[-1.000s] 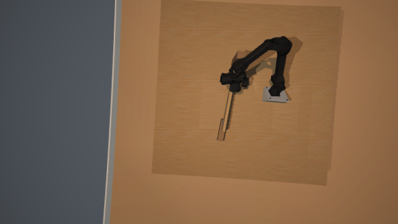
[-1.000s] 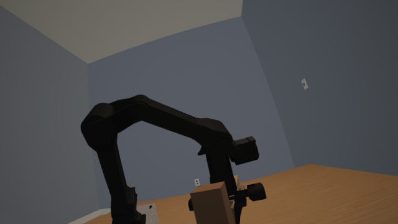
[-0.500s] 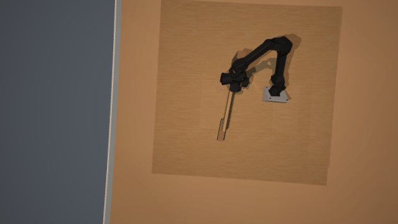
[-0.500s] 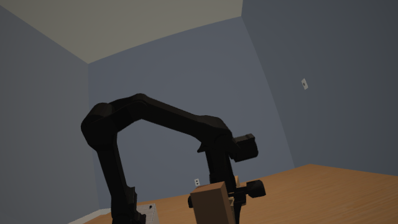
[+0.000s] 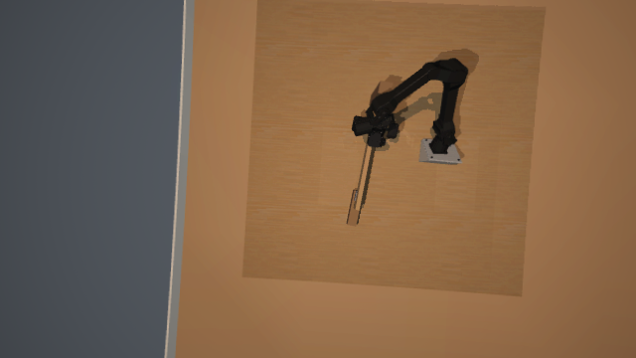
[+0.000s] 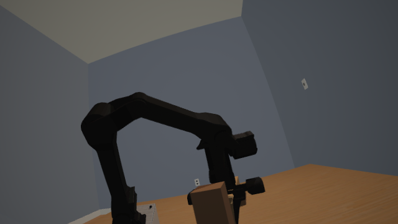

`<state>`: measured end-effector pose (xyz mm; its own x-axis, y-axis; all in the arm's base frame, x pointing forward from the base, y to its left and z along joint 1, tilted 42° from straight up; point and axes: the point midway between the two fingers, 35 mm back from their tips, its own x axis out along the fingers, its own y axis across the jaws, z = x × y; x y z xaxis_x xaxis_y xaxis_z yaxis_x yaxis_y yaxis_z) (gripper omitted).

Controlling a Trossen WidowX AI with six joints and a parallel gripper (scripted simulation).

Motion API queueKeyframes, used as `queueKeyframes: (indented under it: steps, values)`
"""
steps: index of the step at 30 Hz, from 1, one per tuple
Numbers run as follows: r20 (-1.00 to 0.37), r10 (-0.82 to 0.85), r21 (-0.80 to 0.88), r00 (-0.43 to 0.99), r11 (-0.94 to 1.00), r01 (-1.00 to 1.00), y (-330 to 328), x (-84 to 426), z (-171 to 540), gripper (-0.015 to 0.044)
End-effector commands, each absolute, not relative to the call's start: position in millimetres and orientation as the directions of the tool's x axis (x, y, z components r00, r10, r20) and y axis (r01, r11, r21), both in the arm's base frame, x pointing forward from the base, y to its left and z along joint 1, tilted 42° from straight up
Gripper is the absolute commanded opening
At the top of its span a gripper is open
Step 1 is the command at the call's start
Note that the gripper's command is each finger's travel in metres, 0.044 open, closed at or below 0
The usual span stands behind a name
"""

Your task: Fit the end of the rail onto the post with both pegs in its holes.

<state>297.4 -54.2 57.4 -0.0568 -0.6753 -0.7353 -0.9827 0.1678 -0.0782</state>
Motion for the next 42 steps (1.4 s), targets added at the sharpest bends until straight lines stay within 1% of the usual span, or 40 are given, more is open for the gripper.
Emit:
queueKeyframes:
  steps: [1, 42]
  values:
    - [-0.744, -0.667, -0.085, -0.047, 0.164, -0.983, -48.6, 299.8, 60.2, 0.0]
    - [-0.744, -0.667, -0.085, -0.047, 0.164, -0.983, -44.6, 299.0, 64.3, 0.0]
